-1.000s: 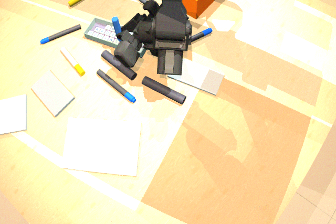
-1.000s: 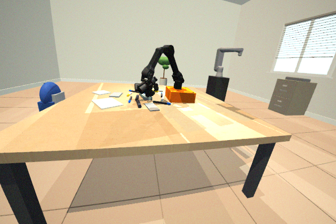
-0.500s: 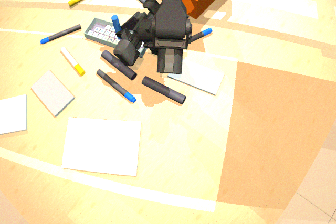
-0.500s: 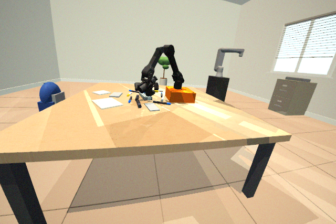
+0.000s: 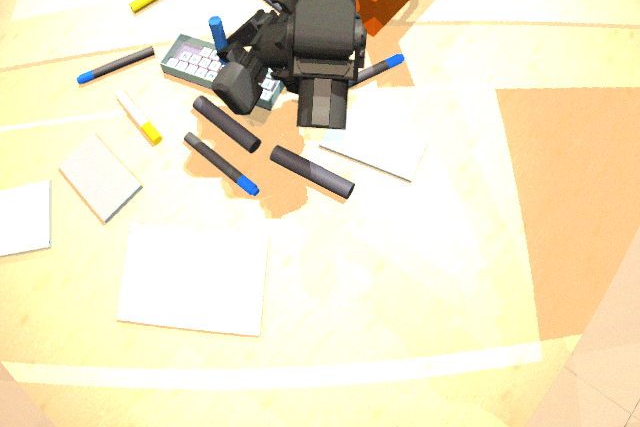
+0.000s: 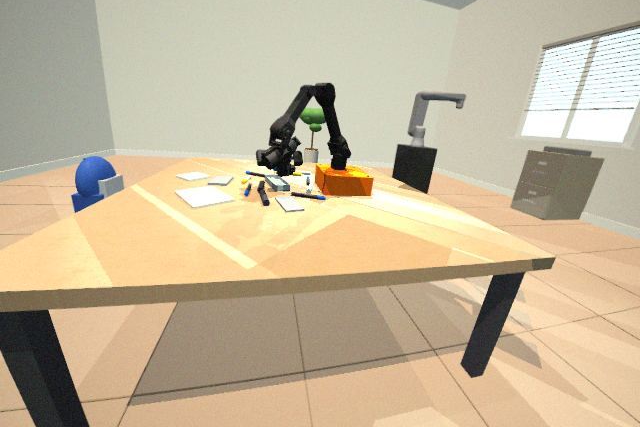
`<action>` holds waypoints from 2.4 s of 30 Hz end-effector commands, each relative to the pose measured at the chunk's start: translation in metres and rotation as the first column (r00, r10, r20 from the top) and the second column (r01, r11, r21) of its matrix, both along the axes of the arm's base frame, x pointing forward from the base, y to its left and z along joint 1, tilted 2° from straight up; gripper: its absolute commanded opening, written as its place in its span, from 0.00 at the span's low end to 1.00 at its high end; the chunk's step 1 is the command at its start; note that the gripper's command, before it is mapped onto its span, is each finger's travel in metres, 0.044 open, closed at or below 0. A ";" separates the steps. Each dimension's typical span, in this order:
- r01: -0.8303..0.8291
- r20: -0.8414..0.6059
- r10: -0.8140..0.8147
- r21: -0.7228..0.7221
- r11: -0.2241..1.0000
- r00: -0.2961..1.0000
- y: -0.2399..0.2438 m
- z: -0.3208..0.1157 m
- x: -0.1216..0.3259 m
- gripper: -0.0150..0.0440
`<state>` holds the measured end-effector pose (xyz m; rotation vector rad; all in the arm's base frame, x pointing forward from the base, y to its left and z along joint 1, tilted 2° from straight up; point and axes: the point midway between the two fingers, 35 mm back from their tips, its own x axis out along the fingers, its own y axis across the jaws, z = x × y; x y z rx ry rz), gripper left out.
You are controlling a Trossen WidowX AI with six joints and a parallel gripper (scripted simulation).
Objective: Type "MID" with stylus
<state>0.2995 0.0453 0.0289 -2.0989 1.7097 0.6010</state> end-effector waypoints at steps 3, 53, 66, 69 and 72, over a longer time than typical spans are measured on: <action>-0.002 -0.002 0.002 0.006 1.000 1.000 -0.008 -0.001 0.003 0.25; 0.000 -0.002 0.000 -0.011 1.000 1.000 -0.111 -0.021 0.022 0.39; 0.000 -0.002 0.000 -0.011 1.000 1.000 -0.111 -0.026 0.022 0.39; 0.000 -0.002 0.000 -0.011 1.000 1.000 -0.111 -0.027 0.022 0.39; 0.000 -0.002 0.000 -0.011 1.000 1.000 -0.111 -0.028 0.022 0.39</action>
